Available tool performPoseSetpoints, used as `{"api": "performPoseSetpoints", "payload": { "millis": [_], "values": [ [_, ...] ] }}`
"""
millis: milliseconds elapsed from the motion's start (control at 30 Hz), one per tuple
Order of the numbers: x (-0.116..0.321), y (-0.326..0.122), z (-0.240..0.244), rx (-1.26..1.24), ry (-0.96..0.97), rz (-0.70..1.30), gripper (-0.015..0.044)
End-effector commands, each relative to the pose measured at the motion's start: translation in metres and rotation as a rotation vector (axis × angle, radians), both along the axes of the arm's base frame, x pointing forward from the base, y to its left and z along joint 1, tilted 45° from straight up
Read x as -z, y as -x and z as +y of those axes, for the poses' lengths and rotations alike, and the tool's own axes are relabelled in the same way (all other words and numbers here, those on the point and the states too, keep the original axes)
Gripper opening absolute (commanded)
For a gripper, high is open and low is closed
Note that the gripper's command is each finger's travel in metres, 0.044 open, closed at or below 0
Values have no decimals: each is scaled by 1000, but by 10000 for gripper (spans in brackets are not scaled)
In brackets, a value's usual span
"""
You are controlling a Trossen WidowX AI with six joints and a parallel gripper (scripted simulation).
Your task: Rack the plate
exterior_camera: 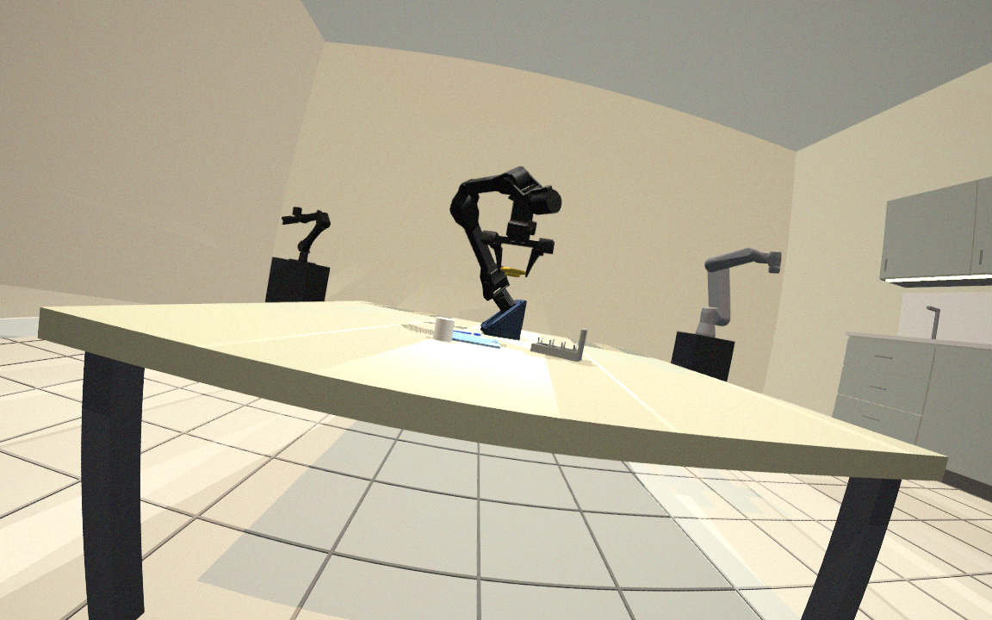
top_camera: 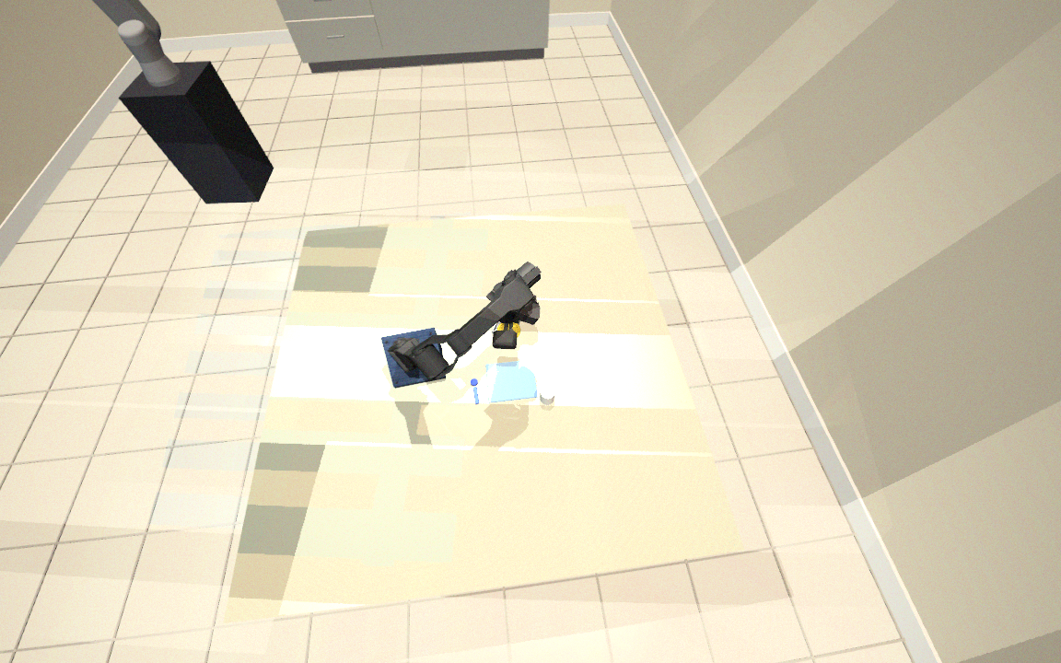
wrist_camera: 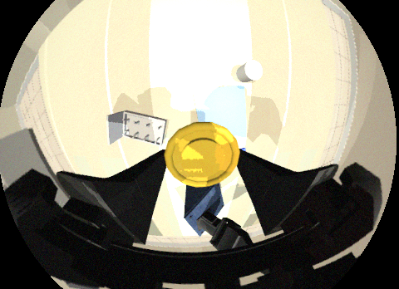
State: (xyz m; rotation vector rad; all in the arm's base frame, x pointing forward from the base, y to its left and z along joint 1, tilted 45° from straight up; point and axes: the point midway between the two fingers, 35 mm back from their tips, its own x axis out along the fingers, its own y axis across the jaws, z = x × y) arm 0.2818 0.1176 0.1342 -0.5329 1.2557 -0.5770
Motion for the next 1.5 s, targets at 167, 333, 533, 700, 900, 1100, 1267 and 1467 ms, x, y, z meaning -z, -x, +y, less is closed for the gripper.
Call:
{"api": "performPoseSetpoints", "payload": {
  "millis": [167, 333, 533, 700, 900, 1100, 1267, 1467],
  "values": [
    [54, 45, 37, 190, -36, -158, 0],
    [55, 46, 38, 194, -37, -161, 0],
    [67, 45, 29, 181, -70, -50, 0],
    [80, 45, 21, 157, -119, 67, 0],
    [95, 45, 13, 114, -194, 194, 0],
    [108, 45, 5, 55, -281, 303, 0],
    [119, 44, 0, -7, -361, 380, 0],
    [129, 43, -6, -96, -462, 452, 0]
  ]
}}
